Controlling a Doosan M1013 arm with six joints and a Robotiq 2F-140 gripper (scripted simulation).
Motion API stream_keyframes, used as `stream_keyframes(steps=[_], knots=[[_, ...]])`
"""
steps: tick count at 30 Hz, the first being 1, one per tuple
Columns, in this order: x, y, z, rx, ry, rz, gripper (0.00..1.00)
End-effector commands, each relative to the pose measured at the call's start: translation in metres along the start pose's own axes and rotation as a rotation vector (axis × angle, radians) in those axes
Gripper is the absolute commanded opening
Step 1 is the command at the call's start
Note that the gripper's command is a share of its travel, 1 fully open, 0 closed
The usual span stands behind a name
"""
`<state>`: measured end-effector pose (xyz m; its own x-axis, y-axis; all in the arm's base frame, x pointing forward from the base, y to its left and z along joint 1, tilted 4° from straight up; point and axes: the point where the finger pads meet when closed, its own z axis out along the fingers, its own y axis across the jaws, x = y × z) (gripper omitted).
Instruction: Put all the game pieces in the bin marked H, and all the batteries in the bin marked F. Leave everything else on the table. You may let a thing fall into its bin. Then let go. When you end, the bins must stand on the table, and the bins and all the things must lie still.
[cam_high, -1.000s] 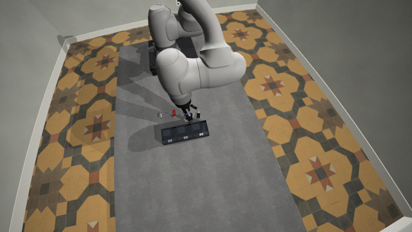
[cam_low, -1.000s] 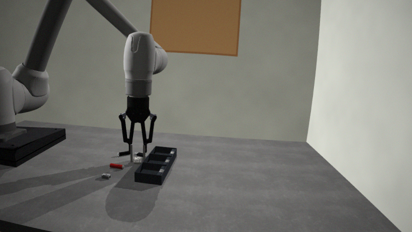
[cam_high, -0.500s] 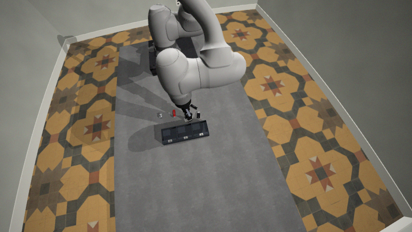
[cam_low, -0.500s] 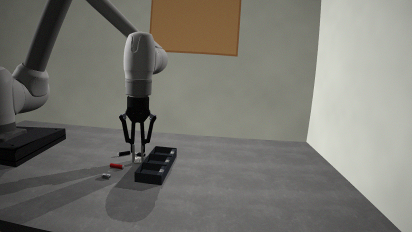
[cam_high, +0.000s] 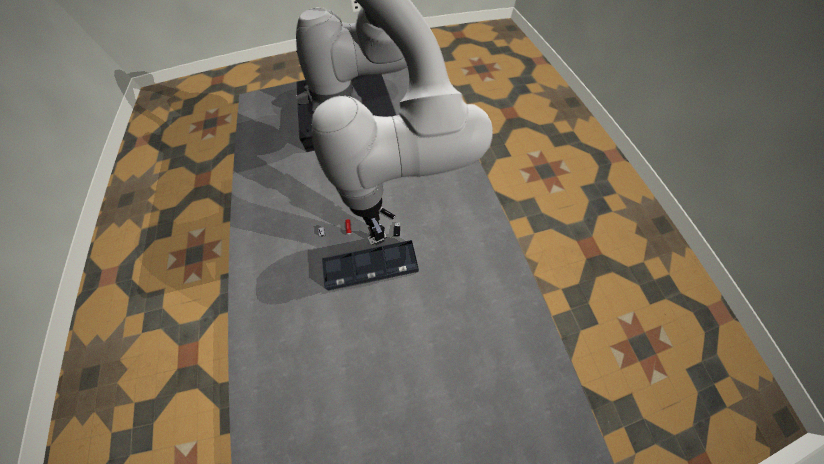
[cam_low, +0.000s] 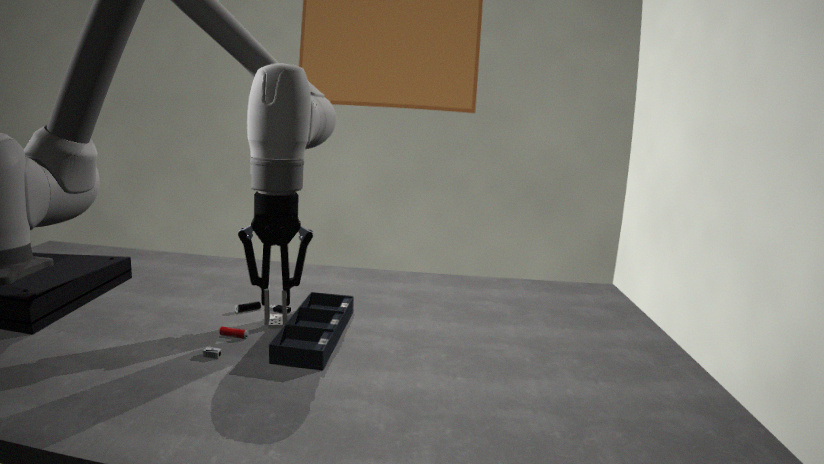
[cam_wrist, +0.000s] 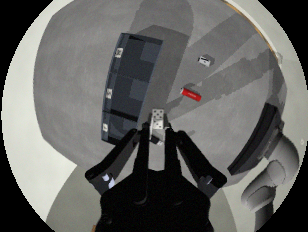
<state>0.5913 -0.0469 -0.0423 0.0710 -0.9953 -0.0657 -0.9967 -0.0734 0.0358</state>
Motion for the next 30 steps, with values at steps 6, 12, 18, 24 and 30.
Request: stream_keyframes(steps=[6, 12, 18, 24, 30], knots=[[0.0, 0.0, -0.013, 0.0, 0.0, 0.0, 0.13], [0.0, 0.0, -0.033, 0.0, 0.0, 0.0, 0.13], [0.0, 0.0, -0.047, 0.0, 0.0, 0.0, 0.13], [0.0, 0.0, -0.06, 0.0, 0.0, 0.0, 0.13], [0.0, 0.0, -0.06, 0.0, 0.0, 0.0, 0.13]])
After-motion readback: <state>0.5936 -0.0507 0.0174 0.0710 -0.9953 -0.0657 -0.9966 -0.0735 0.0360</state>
